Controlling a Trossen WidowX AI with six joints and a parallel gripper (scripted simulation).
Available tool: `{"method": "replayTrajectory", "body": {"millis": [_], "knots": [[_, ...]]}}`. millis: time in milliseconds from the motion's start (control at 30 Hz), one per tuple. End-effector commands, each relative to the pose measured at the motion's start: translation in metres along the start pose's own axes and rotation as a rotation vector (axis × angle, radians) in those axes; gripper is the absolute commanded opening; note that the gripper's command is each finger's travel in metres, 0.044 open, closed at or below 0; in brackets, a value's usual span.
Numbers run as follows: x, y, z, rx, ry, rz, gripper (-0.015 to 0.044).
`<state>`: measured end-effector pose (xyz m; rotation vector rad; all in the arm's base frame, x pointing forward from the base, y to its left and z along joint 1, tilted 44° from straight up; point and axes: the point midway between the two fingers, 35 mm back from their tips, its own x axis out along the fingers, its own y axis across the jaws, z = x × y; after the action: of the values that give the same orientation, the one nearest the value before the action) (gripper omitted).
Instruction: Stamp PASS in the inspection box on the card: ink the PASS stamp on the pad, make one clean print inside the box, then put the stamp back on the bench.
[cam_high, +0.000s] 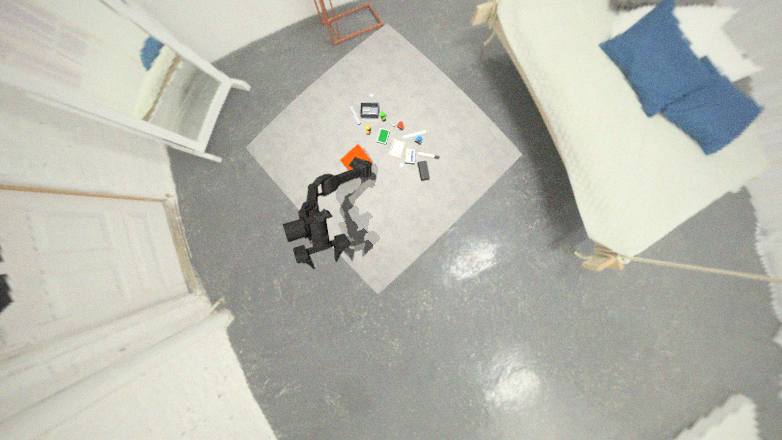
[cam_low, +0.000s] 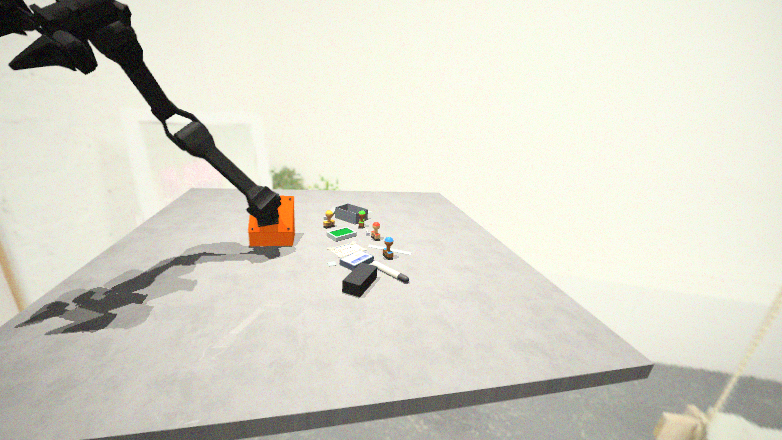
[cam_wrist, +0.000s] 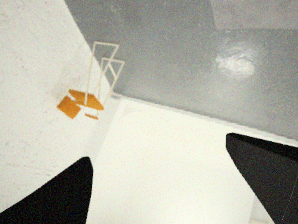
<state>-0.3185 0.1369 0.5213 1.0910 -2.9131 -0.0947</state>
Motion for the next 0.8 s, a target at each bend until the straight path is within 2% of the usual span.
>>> {"method": "replayTrajectory", "body": {"millis": [0,200,467,767], "knots": [[0.001,-0.002,-0.002,-0.008,0.002,-0.003,0.0374],[0.019,-0.077,-0.05,-0.243,0.077,-0.088,0.0219],[0.02,-0.183,-0.099,-0.534,0.199,-0.187,0.0219],[-0.005,-0.323,-0.132,-0.862,0.398,-0.334,0.0219]]}}
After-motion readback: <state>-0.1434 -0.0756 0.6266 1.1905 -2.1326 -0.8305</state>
